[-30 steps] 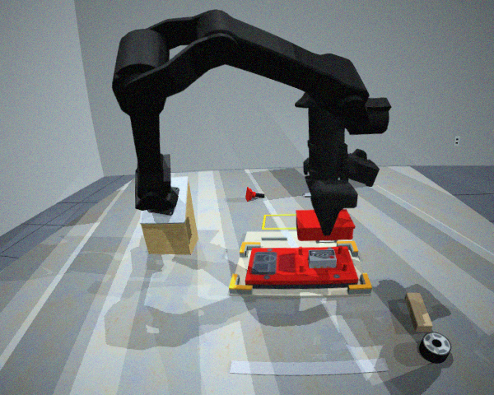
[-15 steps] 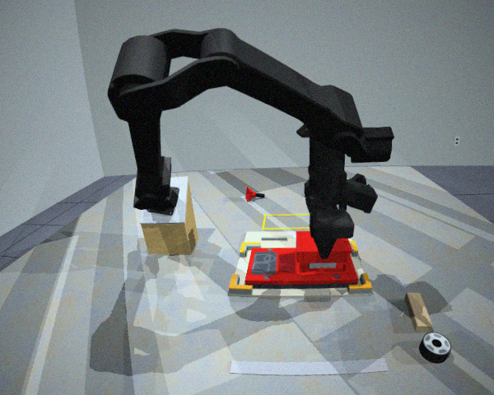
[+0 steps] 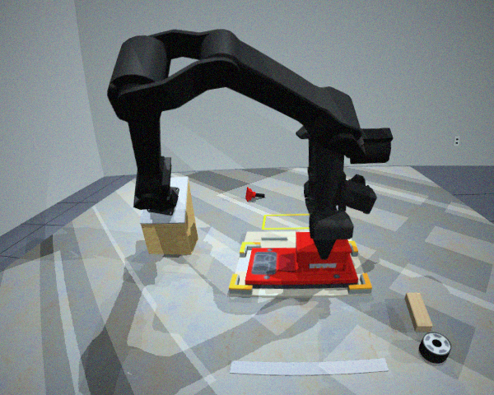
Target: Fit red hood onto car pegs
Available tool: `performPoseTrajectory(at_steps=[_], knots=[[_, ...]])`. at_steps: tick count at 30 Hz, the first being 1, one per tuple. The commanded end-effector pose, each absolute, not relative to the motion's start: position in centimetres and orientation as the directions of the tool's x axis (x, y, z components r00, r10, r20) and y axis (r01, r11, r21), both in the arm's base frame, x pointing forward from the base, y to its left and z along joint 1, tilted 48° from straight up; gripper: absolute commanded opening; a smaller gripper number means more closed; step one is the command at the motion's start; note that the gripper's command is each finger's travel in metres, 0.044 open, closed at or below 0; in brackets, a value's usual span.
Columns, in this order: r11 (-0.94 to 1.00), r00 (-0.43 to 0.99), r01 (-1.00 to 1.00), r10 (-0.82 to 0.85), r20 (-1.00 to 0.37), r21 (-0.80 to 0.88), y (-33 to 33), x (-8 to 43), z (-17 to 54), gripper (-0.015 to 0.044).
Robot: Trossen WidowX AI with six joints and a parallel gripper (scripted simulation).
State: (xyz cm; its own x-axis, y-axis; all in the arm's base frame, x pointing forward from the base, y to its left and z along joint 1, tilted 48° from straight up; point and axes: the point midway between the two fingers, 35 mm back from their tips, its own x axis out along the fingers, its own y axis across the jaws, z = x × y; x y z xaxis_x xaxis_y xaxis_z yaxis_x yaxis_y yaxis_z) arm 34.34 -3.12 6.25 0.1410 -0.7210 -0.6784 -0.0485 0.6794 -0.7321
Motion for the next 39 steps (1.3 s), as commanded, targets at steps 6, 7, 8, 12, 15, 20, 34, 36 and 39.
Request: performPoseTrajectory(at_steps=[6,7,8,12,15,20,34,36,39], knots=[[0.676,0.147,-0.054,-0.723,-0.675,-0.735,-3.01,34.51,6.34,0.0],[0.676,0.147,-0.054,-0.723,-0.675,-0.735,-3.01,34.51,6.34,0.0],[0.676,0.147,-0.054,-0.723,-0.675,-0.735,-3.01,34.51,6.34,0.0],[0.676,0.147,-0.054,-0.723,-0.675,-0.735,-3.01,34.51,6.34,0.0],[0.676,0.147,-0.054,-0.723,-0.675,-0.735,-3.03,34.52,6.32,0.0],[0.676,0.147,-0.054,-0.723,-0.675,-0.735,-3.16,34.55,6.2,0.0],[0.676,0.147,-0.054,-0.723,-0.675,-0.735,-3.54,34.64,5.84,0.0],[0.676,0.147,-0.054,-0.723,-0.675,-0.735,-3.6,34.65,5.78,0.0],[0.676,0.147,-0.054,-0.723,-0.675,-0.735,-3.68,34.67,5.71,0.0]])
